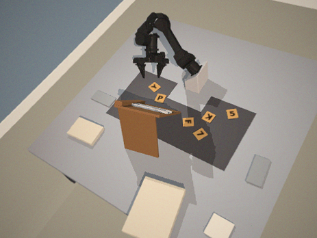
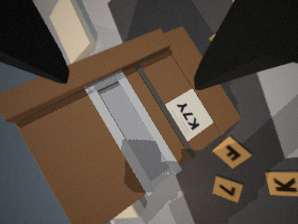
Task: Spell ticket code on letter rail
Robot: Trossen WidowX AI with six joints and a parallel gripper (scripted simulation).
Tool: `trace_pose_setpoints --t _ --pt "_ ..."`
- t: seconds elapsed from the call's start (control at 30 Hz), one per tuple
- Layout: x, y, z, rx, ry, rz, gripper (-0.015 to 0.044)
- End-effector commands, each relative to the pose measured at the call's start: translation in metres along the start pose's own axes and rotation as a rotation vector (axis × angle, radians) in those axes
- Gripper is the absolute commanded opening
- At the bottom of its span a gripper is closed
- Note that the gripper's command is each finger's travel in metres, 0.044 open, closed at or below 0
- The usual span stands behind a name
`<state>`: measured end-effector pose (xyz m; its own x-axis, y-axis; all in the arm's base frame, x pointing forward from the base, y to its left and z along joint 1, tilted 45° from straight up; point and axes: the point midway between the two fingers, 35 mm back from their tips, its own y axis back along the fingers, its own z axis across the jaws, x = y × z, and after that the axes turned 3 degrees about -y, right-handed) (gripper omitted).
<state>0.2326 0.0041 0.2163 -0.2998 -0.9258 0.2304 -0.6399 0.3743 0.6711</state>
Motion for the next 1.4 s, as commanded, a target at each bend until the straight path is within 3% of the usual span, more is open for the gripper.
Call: trace_pose_setpoints --t 0.0,0.1,1.37 --pt "-0.018 0.019 -0.042 -0.106 0.43 -0.067 0.044" --pt "-0.022 0.023 -0.051 -0.127 0.526 -0.087 0.044" --pt "-0.047 0.031 -0.031 -0.128 0.526 -0.087 0.044"
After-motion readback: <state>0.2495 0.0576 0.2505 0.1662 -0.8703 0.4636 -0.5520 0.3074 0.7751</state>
